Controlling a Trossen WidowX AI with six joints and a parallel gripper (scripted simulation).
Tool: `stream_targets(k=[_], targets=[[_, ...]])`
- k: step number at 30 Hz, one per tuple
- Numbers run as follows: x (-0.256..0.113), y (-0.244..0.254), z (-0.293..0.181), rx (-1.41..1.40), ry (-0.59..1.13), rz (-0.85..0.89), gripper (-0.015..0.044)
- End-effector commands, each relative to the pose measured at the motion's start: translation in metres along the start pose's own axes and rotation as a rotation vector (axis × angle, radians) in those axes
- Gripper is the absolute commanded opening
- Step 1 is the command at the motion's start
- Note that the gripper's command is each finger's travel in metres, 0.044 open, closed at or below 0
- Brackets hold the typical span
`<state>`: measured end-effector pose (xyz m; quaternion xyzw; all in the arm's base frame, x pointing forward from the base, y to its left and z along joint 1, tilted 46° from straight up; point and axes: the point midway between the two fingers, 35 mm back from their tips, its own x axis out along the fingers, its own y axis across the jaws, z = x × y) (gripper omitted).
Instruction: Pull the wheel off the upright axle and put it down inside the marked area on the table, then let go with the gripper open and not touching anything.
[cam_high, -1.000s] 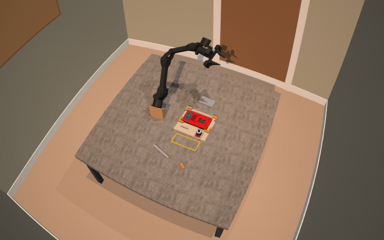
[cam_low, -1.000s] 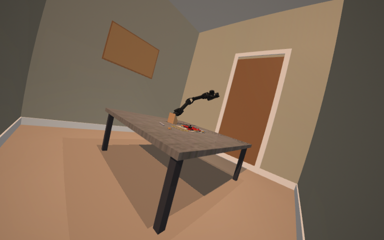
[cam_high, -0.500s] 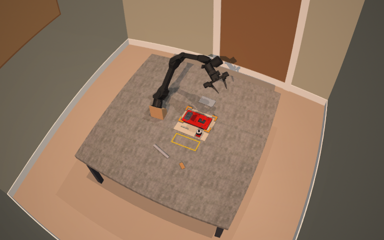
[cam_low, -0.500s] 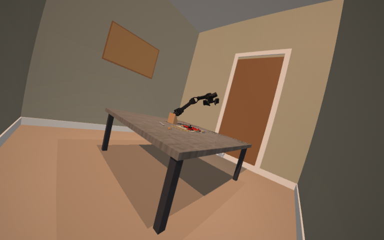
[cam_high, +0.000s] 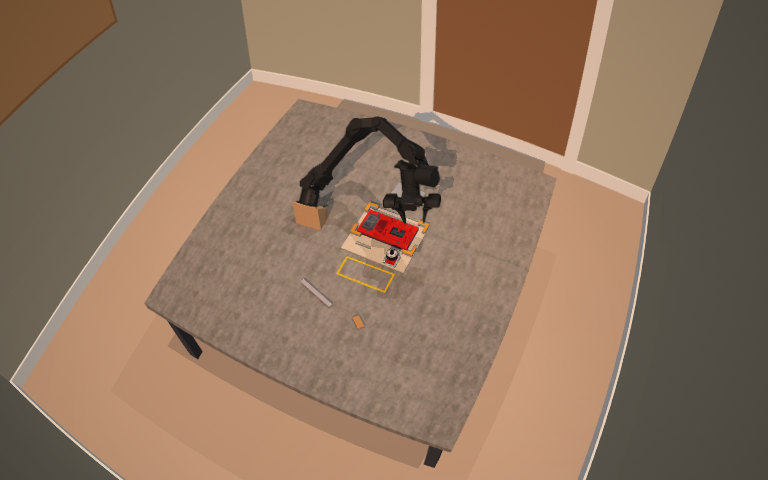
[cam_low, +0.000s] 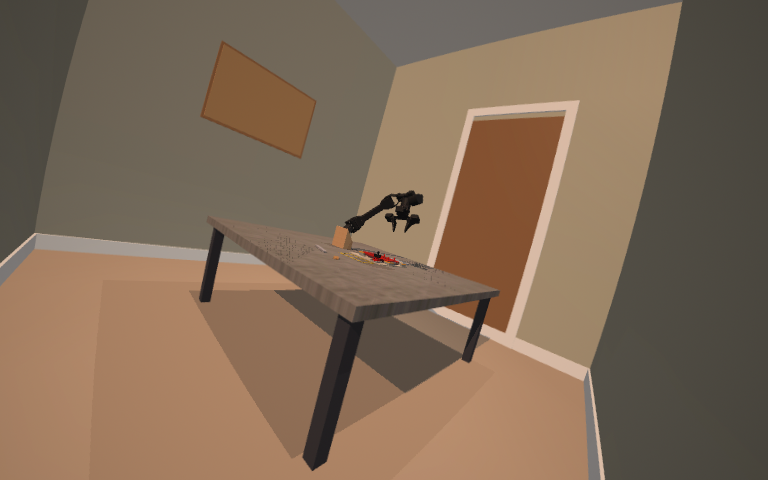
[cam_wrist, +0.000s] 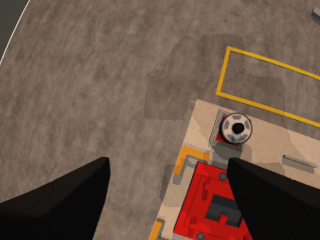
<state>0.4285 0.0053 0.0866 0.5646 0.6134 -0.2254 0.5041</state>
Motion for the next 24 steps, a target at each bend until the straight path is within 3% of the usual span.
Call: stream_targets(k=[1,6,19,24], targets=[[0.042,-0.036,0.01,0.113,0.177,-0.123,0.03],[0.075,-0.07,0.013,0.243,0.353,-0.219,0.03],[0.075,-0.081,0.015,0.248,0.36,-0.223,0.03],[0.09,-0.083,0.009,0.248,0.359,-0.222,0.03]])
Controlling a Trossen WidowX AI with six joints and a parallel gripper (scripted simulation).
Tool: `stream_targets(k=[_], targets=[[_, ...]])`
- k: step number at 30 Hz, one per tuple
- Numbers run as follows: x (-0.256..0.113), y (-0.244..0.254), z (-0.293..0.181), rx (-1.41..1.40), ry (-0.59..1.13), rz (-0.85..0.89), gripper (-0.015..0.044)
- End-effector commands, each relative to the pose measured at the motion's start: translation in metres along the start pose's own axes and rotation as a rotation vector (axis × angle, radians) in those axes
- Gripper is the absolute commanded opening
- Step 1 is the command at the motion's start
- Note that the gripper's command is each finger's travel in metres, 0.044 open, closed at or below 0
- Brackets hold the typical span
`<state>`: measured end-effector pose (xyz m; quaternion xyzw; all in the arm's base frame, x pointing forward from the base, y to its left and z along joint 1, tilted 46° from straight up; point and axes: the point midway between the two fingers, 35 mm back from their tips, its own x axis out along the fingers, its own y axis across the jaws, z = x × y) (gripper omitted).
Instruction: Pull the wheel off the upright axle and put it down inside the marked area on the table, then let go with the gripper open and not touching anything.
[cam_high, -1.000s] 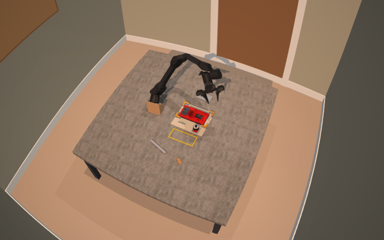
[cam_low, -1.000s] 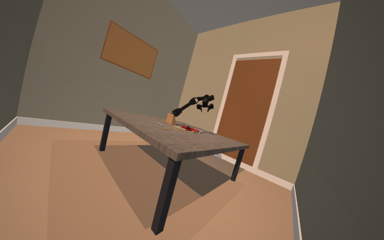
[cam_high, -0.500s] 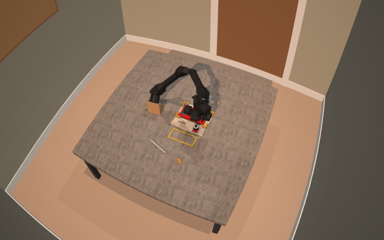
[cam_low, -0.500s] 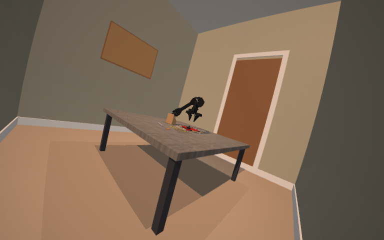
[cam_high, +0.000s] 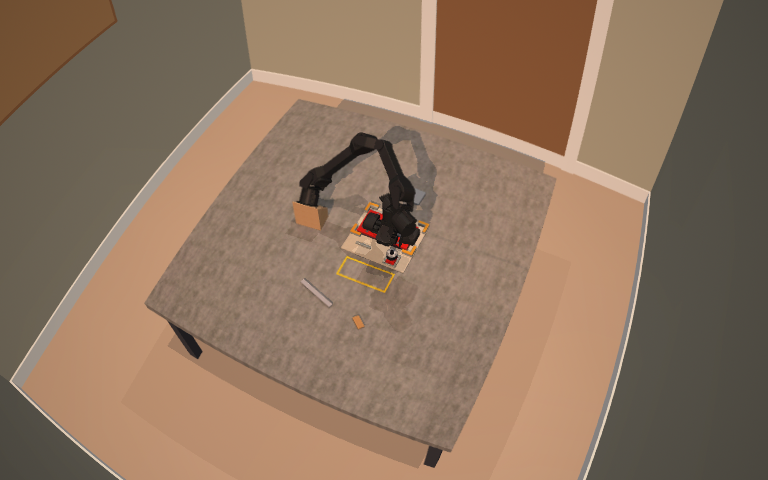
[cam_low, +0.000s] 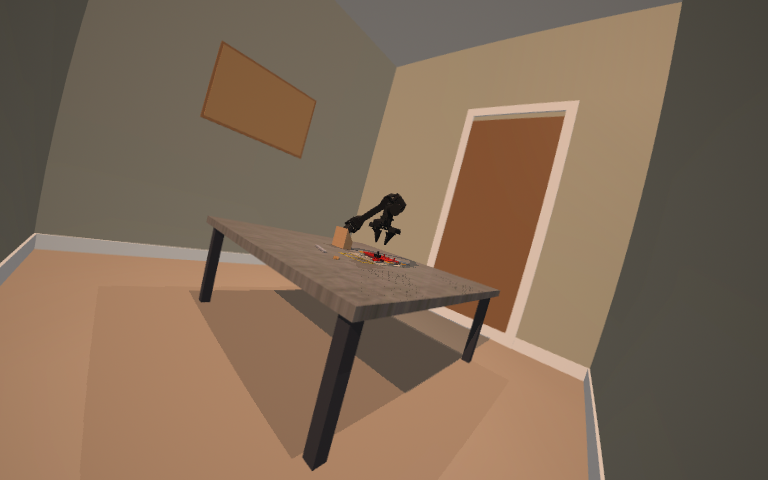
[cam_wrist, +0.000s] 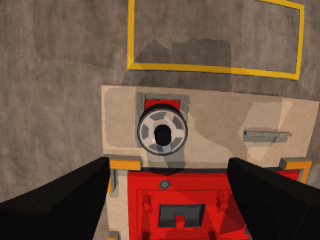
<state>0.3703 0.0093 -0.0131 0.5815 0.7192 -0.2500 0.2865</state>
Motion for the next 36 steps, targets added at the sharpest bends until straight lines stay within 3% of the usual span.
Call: stream_targets(k=[1,8,14,18,26,31,36], targets=[[0.017,0.001,-0.001,0.0,0.002,0.001,0.03],[0.064,0.002,-0.003,-0.001,0.006,0.001,0.03],[0.069,0.001,-0.003,-0.001,0.007,0.001,0.03],[0.066,0.001,-0.005,-0.011,0.003,-0.007,0.0195],[0.066,0.001,-0.005,-0.011,0.003,-0.007,0.0142],[0.065,0.001,-0.005,-0.011,0.003,-0.007,0.001],[0.064,0.001,-0.005,-0.01,0.003,-0.007,0.0]])
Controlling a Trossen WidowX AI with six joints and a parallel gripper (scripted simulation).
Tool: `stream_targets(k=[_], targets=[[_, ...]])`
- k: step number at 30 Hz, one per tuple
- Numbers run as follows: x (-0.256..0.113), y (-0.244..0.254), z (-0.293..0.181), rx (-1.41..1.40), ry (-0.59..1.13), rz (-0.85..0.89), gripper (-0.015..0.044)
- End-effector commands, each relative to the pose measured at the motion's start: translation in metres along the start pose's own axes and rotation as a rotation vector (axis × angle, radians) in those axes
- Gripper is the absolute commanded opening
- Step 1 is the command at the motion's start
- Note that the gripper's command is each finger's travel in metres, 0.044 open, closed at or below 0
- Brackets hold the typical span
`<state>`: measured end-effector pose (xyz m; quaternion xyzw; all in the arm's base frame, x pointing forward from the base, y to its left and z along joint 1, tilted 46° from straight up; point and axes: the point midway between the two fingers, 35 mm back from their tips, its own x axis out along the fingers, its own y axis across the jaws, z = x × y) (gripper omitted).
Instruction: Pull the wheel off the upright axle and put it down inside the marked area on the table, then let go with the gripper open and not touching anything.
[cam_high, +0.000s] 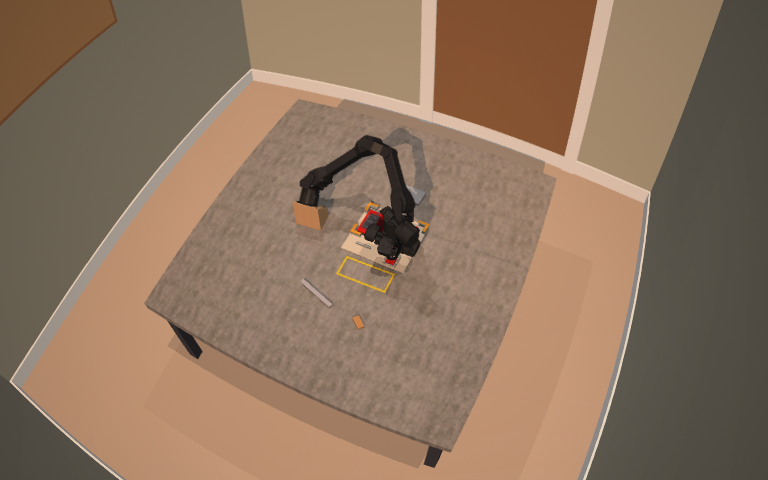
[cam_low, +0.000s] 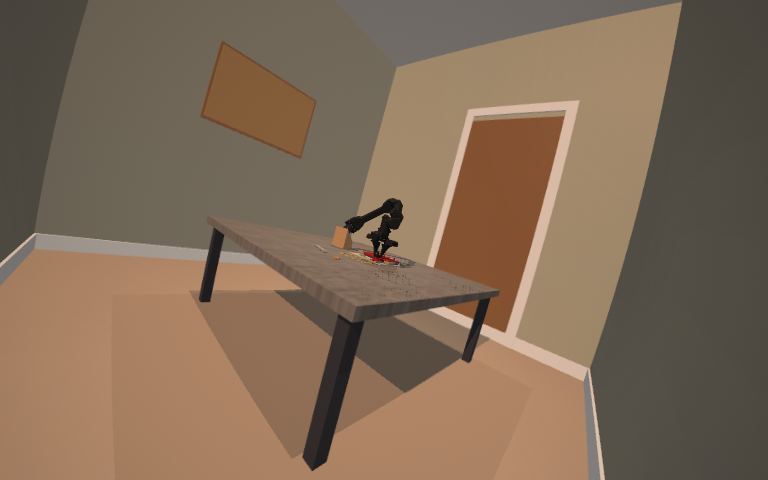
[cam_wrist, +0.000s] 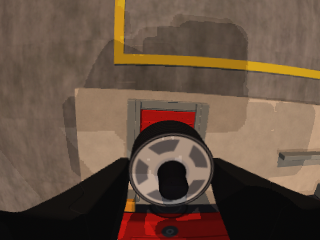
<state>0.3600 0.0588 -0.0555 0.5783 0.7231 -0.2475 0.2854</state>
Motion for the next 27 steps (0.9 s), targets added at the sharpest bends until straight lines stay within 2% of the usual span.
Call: stream_targets(k=[1,27], targets=[[-0.0025,0.0003,0.0001,-0.004,-0.002,0.002,0.0],[-0.0111,0.0005,0.0004,-0.002,-0.002,0.004,0.0]])
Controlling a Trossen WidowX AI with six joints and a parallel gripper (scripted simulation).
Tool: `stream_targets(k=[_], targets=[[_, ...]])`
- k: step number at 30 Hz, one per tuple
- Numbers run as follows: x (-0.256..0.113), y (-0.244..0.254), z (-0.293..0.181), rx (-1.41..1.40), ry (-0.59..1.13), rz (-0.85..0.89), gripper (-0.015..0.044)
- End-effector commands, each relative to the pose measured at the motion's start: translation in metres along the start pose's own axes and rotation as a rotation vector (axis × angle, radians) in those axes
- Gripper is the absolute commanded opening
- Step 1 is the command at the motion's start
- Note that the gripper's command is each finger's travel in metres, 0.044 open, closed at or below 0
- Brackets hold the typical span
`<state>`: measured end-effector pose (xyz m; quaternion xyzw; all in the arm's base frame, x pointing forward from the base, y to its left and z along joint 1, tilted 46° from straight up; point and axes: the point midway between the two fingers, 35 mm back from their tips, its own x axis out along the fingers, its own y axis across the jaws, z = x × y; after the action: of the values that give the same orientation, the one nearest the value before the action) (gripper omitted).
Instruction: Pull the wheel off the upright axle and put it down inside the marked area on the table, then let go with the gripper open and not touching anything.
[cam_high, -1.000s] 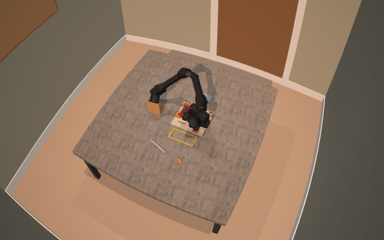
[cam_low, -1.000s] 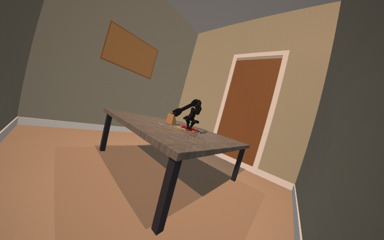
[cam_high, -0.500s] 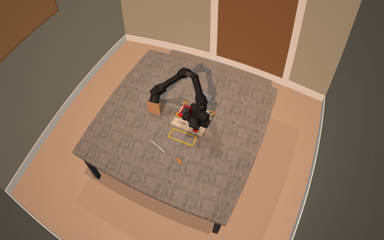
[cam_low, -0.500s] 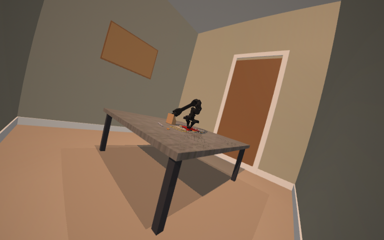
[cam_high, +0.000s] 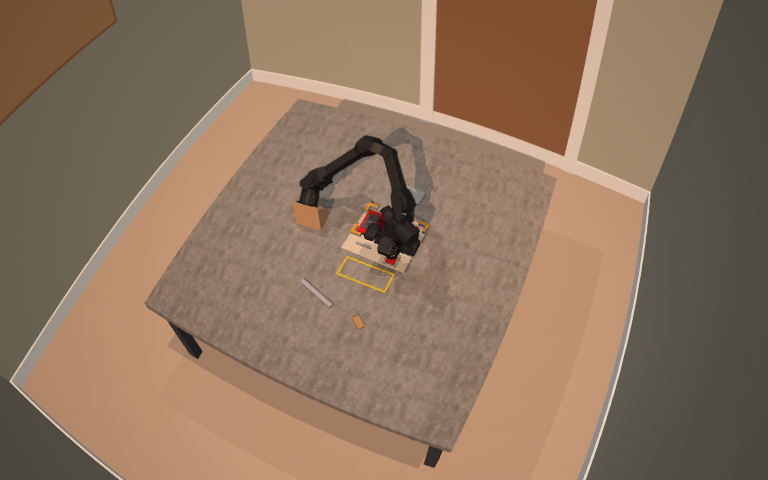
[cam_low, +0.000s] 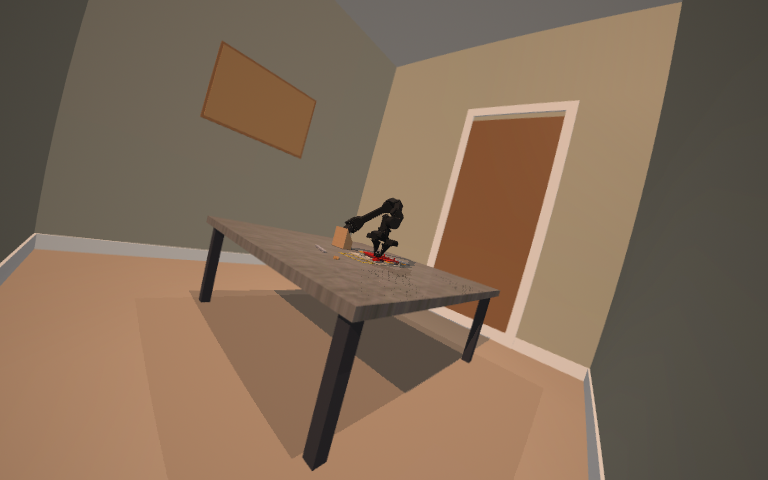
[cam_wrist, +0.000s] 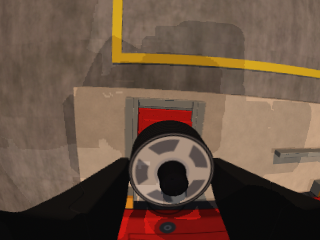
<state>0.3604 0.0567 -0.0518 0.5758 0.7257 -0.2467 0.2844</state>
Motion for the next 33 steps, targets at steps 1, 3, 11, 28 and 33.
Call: stream_targets(k=[1,3,11,28,33], targets=[[-0.007,0.001,0.002,0.001,-0.004,0.011,0.0],[-0.008,0.001,0.002,0.001,-0.004,0.011,0.0],[-0.011,0.001,0.002,0.002,-0.004,0.011,0.0],[-0.016,0.001,0.002,0.004,-0.004,0.012,0.0],[-0.018,0.001,0.002,0.004,-0.004,0.013,0.0]])
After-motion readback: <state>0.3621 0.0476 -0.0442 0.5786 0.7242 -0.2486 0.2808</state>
